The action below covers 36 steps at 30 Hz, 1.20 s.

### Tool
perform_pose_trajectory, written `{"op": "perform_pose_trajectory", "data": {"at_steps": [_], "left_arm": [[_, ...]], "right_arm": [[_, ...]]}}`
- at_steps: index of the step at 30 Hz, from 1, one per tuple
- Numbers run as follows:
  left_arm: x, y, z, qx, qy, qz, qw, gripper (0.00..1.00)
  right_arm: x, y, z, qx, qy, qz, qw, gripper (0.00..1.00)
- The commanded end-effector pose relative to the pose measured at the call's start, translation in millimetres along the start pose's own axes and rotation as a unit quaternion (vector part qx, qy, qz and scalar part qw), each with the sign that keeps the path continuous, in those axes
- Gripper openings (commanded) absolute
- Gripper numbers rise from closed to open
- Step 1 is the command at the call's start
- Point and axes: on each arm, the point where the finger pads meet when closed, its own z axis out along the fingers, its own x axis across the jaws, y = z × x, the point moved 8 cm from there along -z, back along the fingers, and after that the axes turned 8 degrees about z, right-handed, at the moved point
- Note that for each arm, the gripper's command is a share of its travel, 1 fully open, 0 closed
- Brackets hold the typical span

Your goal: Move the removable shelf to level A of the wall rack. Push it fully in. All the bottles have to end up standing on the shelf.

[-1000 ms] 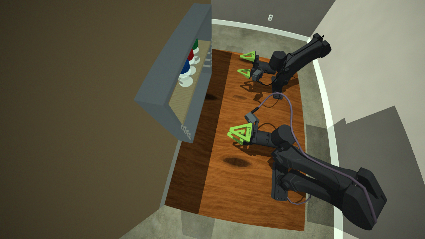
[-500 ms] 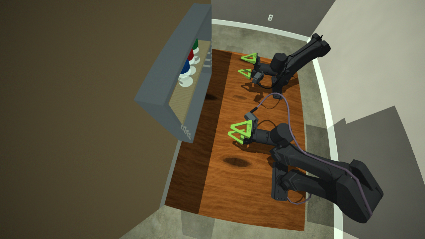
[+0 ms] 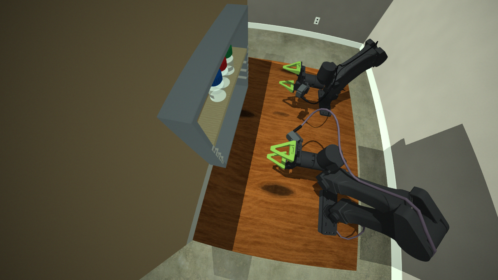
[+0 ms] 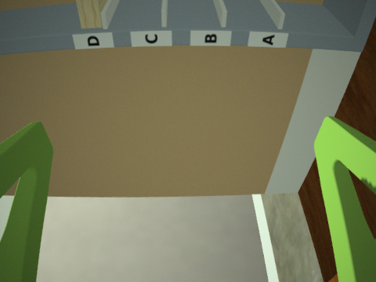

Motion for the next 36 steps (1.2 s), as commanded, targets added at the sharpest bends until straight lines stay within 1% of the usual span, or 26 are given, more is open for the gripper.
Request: {"op": "perform_pose_trajectory", "data": {"at_steps": [1, 31, 36], "left_arm": [[-1.9, 2.1, -1.2, -0.001, 0.001, 0.003, 1.0, 1.0], [-1.9, 2.1, -1.2, -0.001, 0.001, 0.003, 1.0, 1.0], [-6.1, 2.7, 7.1, -0.001, 0.001, 0.003, 1.0, 1.0]], "right_arm": [[0.4, 2.5, 1.4, -0.001, -0.005, 0.004, 1.0, 1.0], [0.4, 2.5, 1.4, -0.001, -0.005, 0.004, 1.0, 1.0], [4.5, 1.9, 9.8, -0.001, -0.005, 0.004, 1.0, 1.0]]}}
